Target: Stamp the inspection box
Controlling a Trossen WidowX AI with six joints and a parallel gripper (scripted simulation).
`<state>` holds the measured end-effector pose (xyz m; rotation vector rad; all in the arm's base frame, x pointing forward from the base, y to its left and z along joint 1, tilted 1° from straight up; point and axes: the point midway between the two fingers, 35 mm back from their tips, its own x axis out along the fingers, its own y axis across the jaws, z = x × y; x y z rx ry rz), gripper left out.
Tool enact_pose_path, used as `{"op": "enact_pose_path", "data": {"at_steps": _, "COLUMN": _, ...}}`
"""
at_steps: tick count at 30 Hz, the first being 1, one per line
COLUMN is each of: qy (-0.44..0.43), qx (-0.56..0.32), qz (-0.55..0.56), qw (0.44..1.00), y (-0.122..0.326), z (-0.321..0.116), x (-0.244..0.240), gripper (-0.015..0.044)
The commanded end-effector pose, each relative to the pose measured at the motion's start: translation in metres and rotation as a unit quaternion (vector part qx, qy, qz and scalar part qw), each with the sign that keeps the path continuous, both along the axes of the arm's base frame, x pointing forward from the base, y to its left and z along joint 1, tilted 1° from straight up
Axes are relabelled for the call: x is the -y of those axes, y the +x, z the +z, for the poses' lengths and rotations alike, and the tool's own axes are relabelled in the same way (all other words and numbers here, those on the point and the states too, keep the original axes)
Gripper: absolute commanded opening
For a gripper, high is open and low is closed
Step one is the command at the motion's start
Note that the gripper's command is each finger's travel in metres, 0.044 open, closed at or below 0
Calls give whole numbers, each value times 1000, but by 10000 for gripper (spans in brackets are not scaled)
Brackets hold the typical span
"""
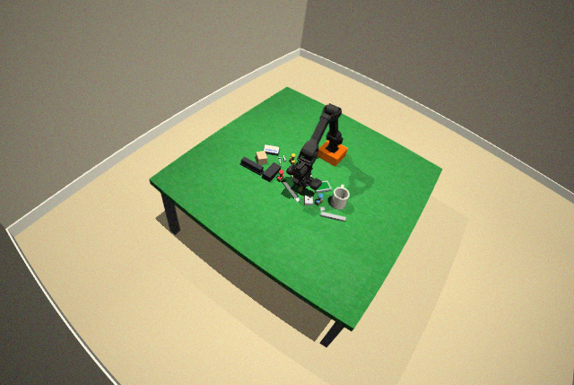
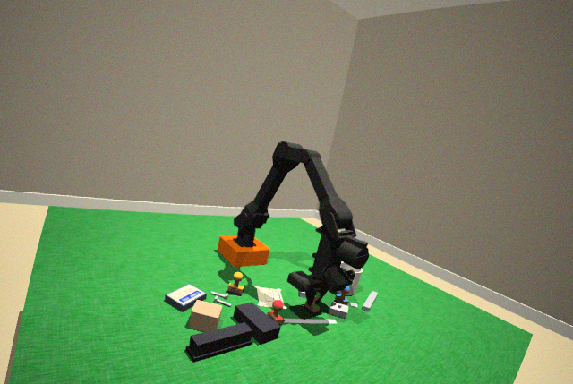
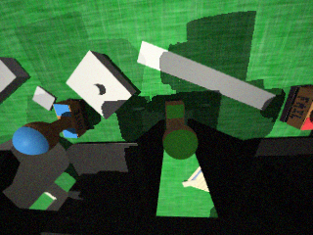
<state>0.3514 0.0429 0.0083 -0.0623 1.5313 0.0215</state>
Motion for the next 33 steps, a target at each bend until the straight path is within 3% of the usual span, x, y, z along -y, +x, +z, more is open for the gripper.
{"op": "enact_pose_path", "data": {"at_steps": 1, "qy": 0, "qx": 0, "qz": 0, "qw": 1000, "y": 0, "z": 2, "x": 0, "gripper": 0}}
{"op": "enact_pose_path", "data": {"at_steps": 33, "qy": -2, "qx": 0, "qz": 0, "qw": 1000, "y": 1, "z": 17, "x": -1, "gripper": 0}}
